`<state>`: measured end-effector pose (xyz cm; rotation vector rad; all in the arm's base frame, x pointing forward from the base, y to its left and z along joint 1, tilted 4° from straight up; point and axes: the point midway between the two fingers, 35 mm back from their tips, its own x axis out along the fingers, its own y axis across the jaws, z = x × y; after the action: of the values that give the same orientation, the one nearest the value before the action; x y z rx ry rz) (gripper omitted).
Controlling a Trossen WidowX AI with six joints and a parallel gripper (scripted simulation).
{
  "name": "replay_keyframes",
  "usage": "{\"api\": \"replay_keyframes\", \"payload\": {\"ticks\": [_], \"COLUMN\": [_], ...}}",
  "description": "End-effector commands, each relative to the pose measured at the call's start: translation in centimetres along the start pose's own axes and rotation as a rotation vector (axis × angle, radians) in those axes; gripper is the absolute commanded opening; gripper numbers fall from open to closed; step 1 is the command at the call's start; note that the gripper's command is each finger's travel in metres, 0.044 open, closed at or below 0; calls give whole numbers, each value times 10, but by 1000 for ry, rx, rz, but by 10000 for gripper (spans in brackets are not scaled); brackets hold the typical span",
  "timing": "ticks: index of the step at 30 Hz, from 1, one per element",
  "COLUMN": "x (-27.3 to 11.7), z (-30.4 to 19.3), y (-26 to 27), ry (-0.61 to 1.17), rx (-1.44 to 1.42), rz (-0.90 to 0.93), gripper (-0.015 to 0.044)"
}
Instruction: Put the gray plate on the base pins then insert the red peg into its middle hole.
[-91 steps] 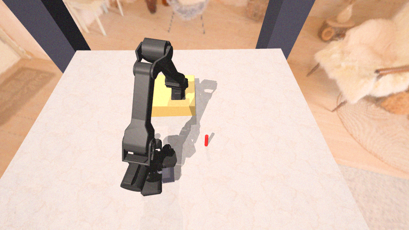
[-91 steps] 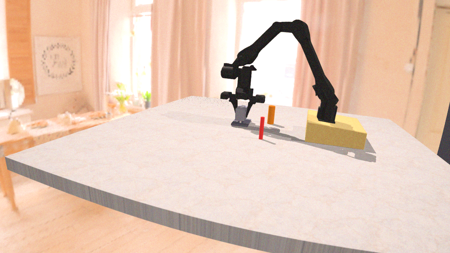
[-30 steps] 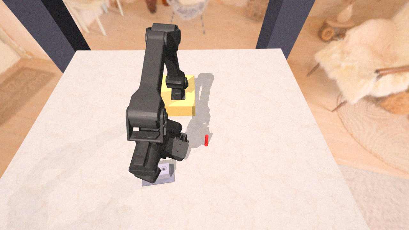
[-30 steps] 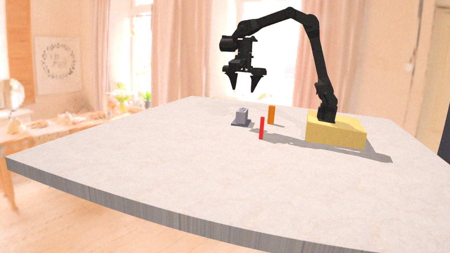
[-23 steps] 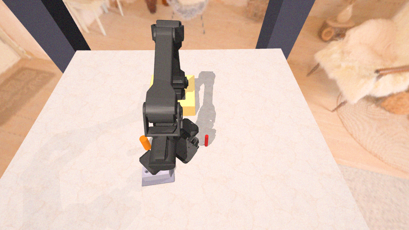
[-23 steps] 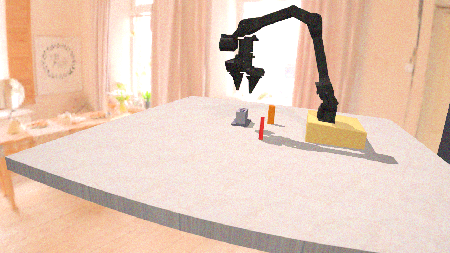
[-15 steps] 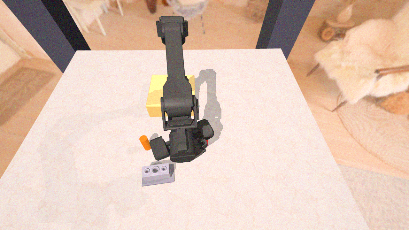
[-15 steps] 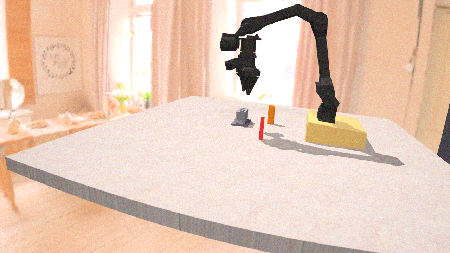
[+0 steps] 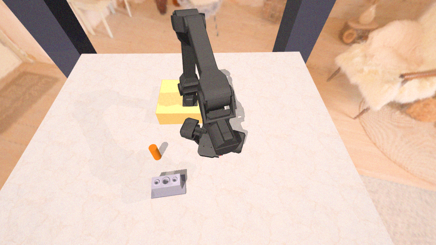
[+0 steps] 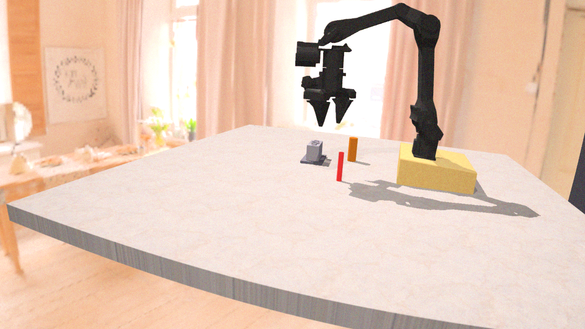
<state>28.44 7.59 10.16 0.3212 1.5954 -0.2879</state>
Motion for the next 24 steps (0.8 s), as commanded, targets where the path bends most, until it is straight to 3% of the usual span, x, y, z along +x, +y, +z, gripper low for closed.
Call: {"api": "replay_keyframes", "payload": {"ticks": [1,17,21,24], "x": [0,0,33,35], "z": [-52,-55,-52,-52], "y": [15,15,17,17], "ry": [7,8,8,8], "rx": [685,712,712,712], "rz": [20,20,20,20], "gripper": [440,440,440,440]}}
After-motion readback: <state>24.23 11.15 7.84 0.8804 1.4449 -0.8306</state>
